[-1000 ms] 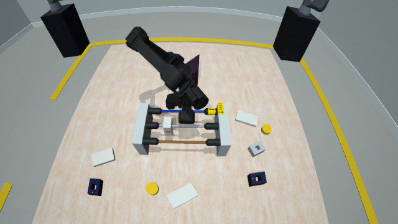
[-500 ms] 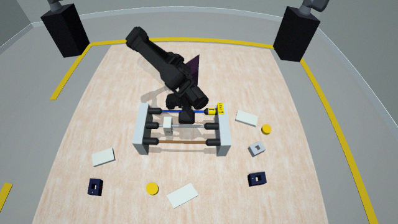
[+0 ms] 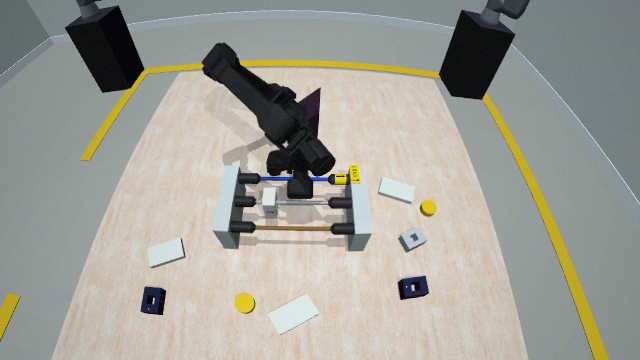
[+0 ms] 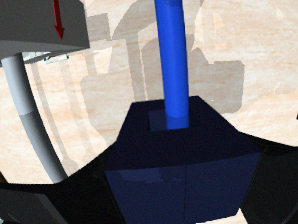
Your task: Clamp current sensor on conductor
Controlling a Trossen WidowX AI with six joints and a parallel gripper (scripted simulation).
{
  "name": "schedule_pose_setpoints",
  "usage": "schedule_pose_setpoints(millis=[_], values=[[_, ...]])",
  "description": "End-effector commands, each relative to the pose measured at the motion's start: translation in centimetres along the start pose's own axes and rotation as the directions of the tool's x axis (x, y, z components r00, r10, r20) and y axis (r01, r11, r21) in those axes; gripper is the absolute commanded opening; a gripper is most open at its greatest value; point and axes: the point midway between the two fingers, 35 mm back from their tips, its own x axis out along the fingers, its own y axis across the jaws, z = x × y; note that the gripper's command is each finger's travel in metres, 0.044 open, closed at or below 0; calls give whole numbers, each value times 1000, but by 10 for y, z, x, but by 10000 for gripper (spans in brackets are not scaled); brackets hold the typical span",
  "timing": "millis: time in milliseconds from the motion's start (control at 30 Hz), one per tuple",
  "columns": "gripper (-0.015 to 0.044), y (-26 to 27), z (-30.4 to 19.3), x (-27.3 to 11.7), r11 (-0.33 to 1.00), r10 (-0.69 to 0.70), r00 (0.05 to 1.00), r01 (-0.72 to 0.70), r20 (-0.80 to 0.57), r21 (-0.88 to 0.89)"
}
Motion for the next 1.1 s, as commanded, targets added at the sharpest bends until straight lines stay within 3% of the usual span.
schedule_pose_setpoints(millis=[0, 133, 267, 1067], values=[[130, 0, 0, 0, 1000, 0, 1000, 0, 0, 0], [103, 0, 0, 0, 1000, 0, 1000, 0, 0, 0], [0, 0, 0, -2, 1000, -10, 1000, 10, 2, 0], [0, -2, 1, -1, 1000, -14, 1000, 14, 5, -4]])
